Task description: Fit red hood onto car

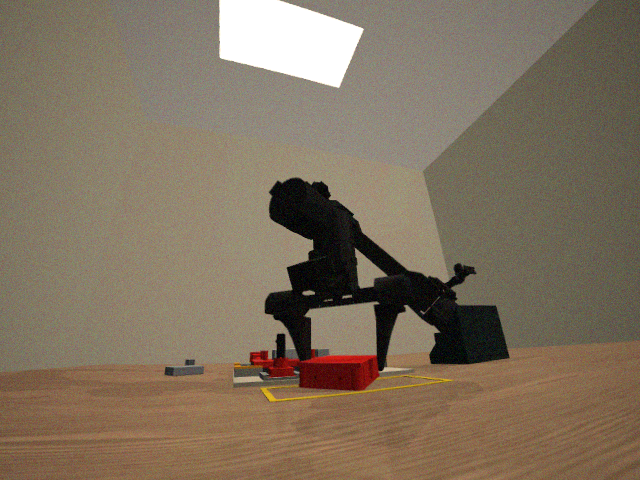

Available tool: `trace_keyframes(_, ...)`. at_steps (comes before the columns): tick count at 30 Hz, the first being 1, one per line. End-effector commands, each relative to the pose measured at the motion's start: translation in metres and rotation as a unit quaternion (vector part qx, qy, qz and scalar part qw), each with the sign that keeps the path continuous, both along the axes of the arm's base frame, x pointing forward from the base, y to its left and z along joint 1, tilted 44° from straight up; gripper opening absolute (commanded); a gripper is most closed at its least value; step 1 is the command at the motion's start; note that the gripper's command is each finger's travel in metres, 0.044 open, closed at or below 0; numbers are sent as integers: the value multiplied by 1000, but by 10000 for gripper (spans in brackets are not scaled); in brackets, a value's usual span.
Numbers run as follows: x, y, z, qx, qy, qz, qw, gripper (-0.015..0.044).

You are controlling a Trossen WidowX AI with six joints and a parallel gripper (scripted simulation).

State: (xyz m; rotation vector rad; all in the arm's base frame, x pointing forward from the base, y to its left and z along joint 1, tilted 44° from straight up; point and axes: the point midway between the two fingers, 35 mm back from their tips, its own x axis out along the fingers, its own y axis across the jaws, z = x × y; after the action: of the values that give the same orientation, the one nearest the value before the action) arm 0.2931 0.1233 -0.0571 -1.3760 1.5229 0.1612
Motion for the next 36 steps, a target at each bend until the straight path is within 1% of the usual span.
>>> trace_keyframes(1,0,-2,-2,-2,1,3,1000,440)
trace_keyframes(2,0,-2,-2,-2,1,3,1000,440)
trace_keyframes(6,0,-1,-1,0,0,0,1000,335)
trace_keyframes(15,0,-1,-1,0,0,0,1000,275)
trace_keyframes(25,-1,5,5,0,0,1,1000,12)
trace_keyframes(26,-2,6,6,0,0,1,1000,0)
trace_keyframes(36,-5,19,21,0,0,1,1000,0)
